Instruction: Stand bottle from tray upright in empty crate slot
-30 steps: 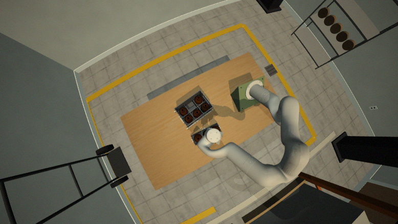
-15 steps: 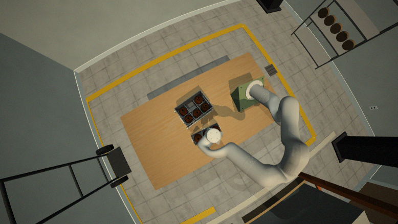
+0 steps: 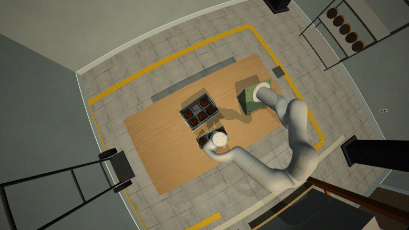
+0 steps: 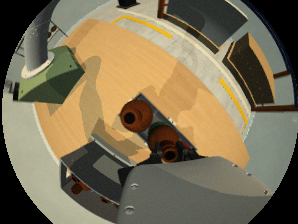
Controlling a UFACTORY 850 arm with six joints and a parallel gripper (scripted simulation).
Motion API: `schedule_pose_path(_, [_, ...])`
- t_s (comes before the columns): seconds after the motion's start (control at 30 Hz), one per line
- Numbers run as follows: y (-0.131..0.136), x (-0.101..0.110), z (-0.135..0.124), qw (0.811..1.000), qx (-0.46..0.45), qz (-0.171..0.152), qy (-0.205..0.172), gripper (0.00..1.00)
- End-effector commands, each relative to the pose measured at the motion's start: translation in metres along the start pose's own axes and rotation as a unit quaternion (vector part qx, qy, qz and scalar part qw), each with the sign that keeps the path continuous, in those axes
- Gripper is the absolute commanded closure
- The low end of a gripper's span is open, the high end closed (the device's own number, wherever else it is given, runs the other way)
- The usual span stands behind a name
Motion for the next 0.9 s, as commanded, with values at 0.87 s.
schedule_pose_path(0.87, [0.002,0.022,-0.002,1.000,0.000,-0.001,-0.001,1.00])
Point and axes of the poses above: the point where the finger pads meet when closed, its own x axis back along the fingers, its own y axis across the jaws, z = x × y, the point moved 5 cm from there along x, back along the fingers, and after that the axes turned 3 degrees about x, right-handed, at the moved point
